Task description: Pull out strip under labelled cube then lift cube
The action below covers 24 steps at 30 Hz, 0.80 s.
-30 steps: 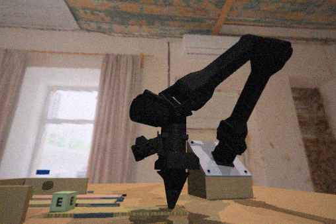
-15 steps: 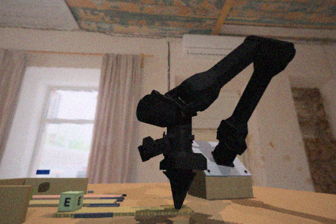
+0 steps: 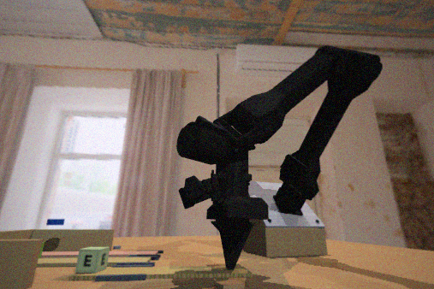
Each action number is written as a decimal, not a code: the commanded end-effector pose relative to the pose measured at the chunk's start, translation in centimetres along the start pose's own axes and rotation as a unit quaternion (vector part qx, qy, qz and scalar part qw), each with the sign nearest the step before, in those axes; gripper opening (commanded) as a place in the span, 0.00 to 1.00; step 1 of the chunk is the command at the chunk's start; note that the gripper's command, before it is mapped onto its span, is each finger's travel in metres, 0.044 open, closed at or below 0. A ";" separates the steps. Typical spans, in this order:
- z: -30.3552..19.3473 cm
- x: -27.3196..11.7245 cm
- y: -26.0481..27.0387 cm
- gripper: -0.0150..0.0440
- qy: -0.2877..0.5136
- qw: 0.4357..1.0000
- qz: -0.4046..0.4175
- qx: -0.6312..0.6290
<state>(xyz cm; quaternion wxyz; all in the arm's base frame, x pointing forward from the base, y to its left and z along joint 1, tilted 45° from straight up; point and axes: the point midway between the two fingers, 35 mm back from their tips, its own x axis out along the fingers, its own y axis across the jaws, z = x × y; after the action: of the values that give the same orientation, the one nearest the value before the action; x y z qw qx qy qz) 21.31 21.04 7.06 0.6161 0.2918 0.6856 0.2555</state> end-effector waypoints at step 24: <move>1.5 -4.0 0.0 0.39 0.014 0.998 -0.007 0.066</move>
<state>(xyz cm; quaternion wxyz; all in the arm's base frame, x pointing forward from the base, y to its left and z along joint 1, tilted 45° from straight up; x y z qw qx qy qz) 21.99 18.34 9.62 0.6036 0.2949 0.7000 0.2423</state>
